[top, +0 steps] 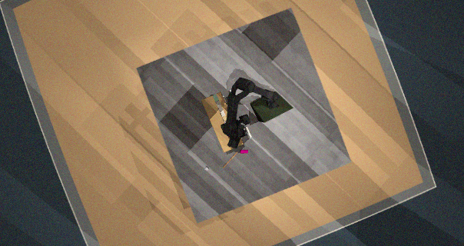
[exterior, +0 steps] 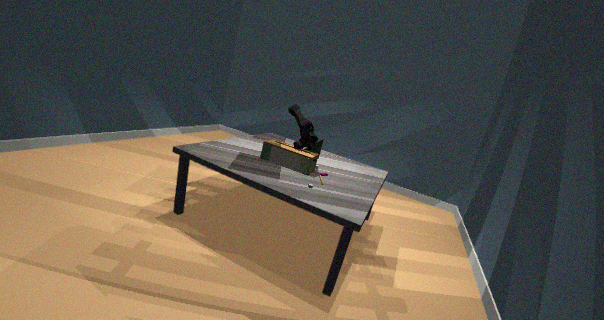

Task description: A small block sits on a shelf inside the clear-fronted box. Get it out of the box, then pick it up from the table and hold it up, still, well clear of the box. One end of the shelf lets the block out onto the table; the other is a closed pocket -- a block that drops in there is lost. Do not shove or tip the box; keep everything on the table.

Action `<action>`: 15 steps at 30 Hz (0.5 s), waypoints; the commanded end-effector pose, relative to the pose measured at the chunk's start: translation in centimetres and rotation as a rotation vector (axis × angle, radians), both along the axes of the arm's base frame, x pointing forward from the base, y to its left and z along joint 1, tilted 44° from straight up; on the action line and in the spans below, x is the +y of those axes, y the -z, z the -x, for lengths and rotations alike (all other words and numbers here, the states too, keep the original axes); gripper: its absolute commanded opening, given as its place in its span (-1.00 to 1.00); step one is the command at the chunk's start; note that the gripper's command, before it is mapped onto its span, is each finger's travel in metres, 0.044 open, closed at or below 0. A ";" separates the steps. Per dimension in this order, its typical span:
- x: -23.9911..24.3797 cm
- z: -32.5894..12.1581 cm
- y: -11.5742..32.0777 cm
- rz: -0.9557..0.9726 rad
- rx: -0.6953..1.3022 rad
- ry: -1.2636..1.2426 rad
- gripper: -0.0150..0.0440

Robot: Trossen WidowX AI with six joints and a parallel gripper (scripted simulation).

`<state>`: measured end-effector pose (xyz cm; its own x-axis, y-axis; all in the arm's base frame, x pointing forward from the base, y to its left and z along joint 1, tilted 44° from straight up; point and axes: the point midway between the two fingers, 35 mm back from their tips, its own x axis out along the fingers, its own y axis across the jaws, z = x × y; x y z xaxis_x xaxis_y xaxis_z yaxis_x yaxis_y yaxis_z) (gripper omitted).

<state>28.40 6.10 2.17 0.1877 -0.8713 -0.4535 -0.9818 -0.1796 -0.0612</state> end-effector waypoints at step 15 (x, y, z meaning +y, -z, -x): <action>-2.1 -0.4 -2.0 0.003 0.000 -0.002 0.86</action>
<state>28.66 4.32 3.77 0.1848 -0.8719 -0.4535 -0.9824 -0.1765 -0.0610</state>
